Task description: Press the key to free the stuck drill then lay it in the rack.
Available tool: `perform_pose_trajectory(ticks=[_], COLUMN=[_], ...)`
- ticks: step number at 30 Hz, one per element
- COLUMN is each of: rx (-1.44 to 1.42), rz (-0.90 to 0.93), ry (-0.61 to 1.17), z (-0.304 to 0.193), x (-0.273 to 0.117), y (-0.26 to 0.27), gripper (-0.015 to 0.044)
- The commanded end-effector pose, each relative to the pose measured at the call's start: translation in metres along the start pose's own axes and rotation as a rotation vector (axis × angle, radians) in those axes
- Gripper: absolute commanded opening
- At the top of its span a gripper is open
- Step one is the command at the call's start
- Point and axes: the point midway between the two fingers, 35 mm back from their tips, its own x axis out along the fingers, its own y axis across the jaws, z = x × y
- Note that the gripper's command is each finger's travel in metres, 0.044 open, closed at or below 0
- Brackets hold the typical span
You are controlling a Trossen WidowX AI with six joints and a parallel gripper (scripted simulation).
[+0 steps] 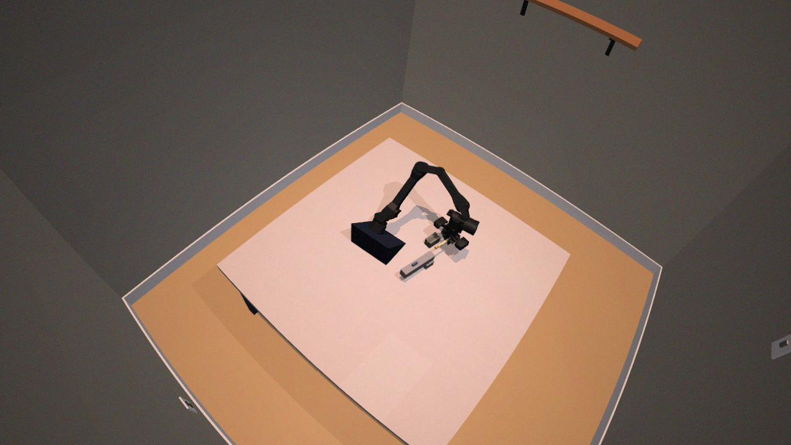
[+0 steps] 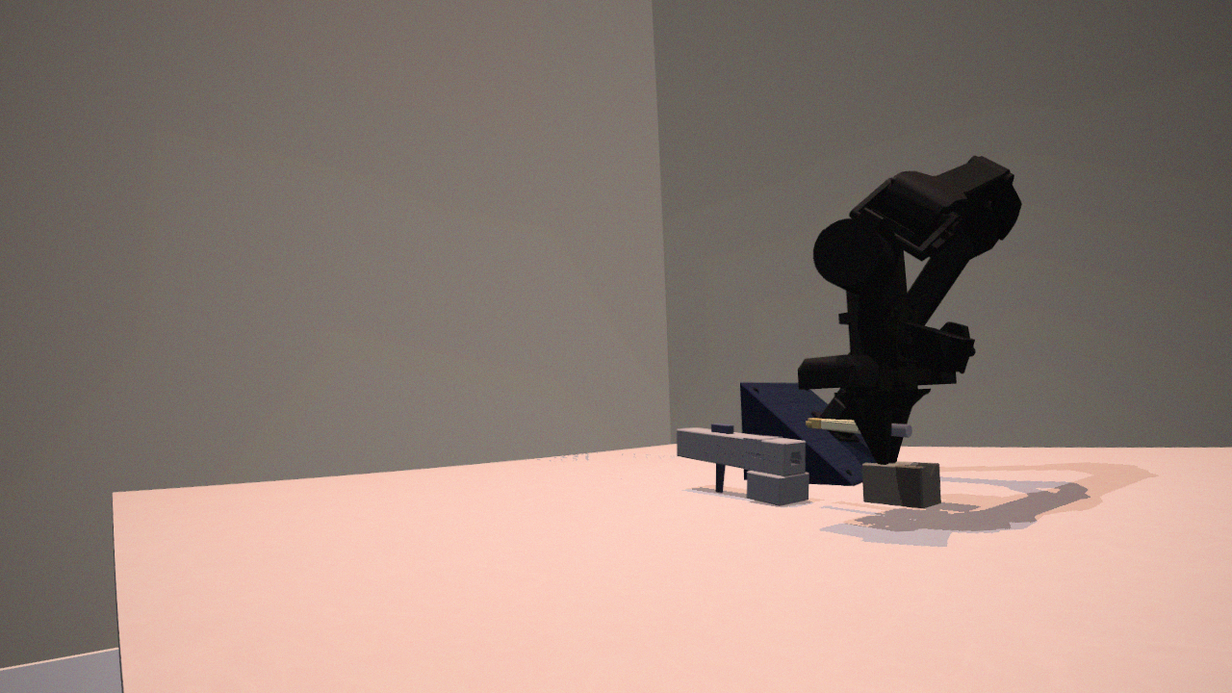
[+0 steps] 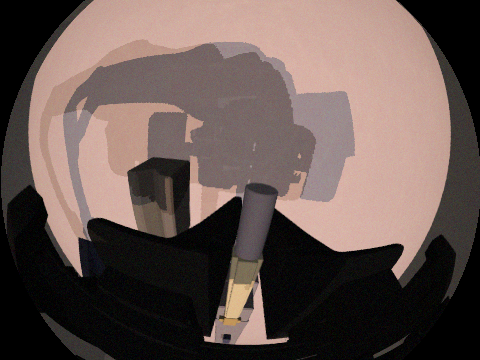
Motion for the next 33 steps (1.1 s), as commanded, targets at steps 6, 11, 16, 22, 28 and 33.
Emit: perform_pose_trajectory(ticks=[6,11,16,22,28,33], rx=[-0.008,-0.008,-0.009,-0.008,-0.008,-0.008], rz=[-0.003,-0.003,-0.003,-0.003,-0.003,-0.002], ry=[-0.004,-0.004,-0.004,-0.004,-0.005,-0.005], z=[0.002,0.003,0.003,0.004,0.007,0.010], x=[-0.003,-0.004,-0.004,-0.004,-0.004,-0.005], y=[-0.002,-0.002,-0.002,0.001,0.012,0.020], gripper=[0.0000,0.0000,0.0000,0.0000,0.0000,0.0000])
